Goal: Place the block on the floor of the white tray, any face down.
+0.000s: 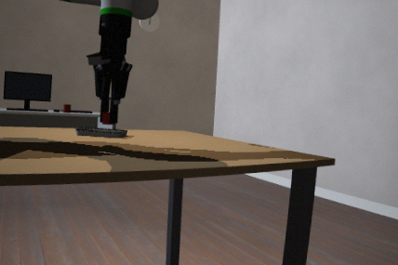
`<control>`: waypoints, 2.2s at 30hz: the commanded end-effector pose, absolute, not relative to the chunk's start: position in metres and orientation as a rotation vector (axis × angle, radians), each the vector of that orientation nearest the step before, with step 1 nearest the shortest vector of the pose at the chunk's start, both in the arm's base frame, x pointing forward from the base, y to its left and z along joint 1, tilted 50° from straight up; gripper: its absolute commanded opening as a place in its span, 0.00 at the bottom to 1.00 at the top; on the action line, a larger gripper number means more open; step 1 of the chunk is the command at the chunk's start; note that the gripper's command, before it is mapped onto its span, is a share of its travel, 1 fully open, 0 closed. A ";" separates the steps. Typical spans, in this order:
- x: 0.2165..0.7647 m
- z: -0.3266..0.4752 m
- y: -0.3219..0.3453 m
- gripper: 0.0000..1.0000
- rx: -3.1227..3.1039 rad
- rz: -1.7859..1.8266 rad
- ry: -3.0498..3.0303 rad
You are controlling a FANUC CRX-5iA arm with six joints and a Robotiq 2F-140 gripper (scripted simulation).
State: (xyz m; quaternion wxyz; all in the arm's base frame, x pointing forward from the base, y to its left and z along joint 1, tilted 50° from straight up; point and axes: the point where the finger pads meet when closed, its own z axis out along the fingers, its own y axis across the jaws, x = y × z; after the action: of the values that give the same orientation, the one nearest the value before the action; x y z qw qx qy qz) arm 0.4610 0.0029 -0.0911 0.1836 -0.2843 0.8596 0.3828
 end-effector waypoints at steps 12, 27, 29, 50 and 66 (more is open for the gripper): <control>0.472 0.019 0.095 0.10 -0.801 1.080 2.422; 0.483 0.115 0.172 0.10 -0.801 1.080 2.422; 0.483 0.115 0.172 0.10 -0.801 1.080 2.422; 0.484 0.108 0.179 0.10 -0.802 1.077 2.425; 0.489 0.085 0.207 0.10 -0.802 1.077 2.425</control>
State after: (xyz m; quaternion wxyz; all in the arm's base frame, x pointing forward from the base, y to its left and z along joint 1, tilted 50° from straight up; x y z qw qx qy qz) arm 0.4884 0.2060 0.0861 0.1833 -0.2843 0.8597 0.3827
